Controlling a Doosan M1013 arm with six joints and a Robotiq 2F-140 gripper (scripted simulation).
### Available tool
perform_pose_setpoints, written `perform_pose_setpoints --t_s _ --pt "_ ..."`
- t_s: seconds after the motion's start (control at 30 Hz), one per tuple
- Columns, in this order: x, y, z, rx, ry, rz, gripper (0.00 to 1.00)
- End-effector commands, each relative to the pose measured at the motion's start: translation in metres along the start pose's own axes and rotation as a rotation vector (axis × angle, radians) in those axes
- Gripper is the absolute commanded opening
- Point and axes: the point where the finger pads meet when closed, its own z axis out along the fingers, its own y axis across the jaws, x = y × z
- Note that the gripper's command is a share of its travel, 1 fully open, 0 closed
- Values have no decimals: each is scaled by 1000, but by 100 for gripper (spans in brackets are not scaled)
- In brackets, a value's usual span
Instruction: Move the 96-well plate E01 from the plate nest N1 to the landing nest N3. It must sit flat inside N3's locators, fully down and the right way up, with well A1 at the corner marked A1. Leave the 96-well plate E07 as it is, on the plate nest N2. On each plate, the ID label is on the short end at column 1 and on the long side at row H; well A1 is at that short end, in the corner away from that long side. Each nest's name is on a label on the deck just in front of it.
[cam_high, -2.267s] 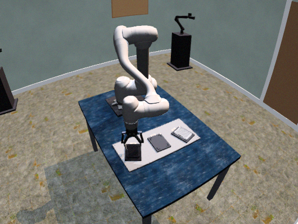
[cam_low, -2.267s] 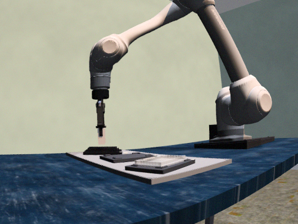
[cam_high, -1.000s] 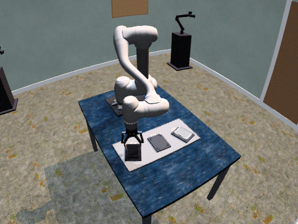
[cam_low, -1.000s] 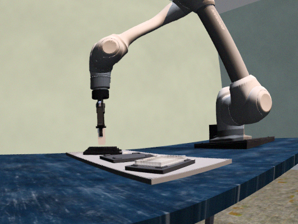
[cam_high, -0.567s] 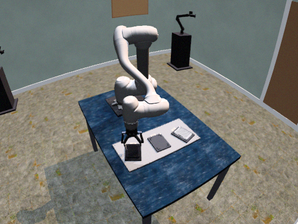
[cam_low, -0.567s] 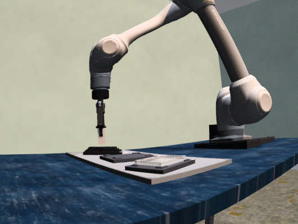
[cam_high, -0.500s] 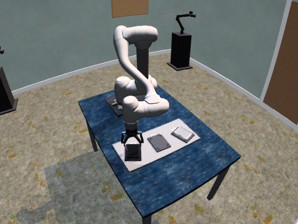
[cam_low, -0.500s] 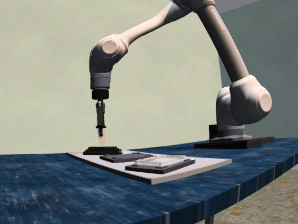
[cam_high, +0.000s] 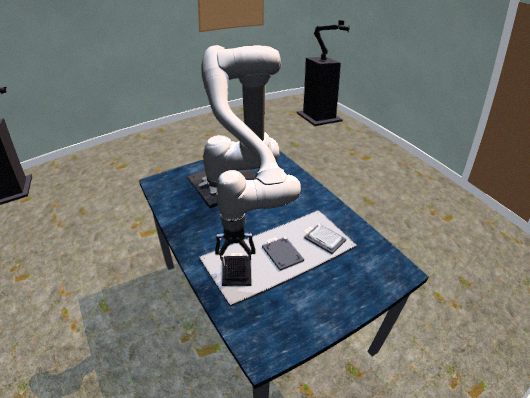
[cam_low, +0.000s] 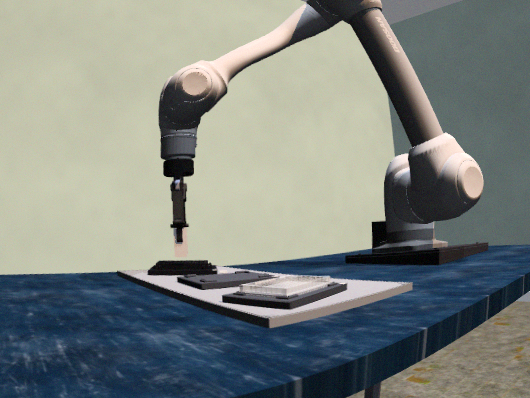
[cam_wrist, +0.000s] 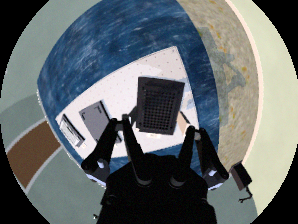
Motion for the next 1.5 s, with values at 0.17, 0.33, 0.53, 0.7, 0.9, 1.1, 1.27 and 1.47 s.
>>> perform_pose_setpoints --t_s 0.17,0.33,0.53,0.7,0.9,1.1,1.27,1.47 --pt "0 1 2 1 2 3 66" --pt "0 1 2 1 2 3 66" --pt "0 1 2 1 2 3 66" --pt "0 1 2 1 2 3 66" --pt "0 1 2 1 2 3 59" --pt "0 1 2 1 2 3 59" --pt "0 1 2 1 2 3 59" --pt "0 1 2 1 2 3 59"
